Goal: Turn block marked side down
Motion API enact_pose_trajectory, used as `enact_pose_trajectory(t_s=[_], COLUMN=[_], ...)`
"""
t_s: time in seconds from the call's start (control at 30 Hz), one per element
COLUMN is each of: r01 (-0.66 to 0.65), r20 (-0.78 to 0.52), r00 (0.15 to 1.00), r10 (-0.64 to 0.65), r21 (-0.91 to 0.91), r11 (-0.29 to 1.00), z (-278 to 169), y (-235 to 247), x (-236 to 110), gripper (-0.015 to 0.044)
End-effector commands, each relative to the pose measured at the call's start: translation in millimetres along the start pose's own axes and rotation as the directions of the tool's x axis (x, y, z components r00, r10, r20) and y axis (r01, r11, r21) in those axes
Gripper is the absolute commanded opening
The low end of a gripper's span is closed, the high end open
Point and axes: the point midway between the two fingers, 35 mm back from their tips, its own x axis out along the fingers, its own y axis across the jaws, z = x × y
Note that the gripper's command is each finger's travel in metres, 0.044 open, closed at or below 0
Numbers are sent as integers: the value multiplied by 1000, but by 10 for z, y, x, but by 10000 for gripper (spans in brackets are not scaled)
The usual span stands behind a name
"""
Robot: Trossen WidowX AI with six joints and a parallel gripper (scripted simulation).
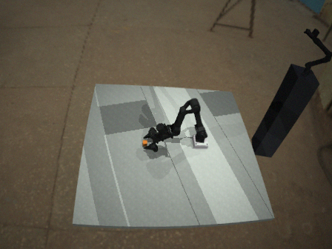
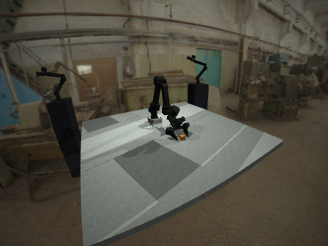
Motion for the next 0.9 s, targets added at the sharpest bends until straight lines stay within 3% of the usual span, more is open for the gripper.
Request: enact_pose_trajectory(t_s=[0.0, 0.3, 0.87], r01=[-3, -1, 0], r20=[-111, -402, -431], r00=[994, 916, 902], r10=[3, 5, 4], r21=[7, 10, 10], r11=[1000, 1000, 1000], z=[223, 546, 557], y=[13, -7, -11], x=[-6, -545, -608], gripper=[440, 440, 440])
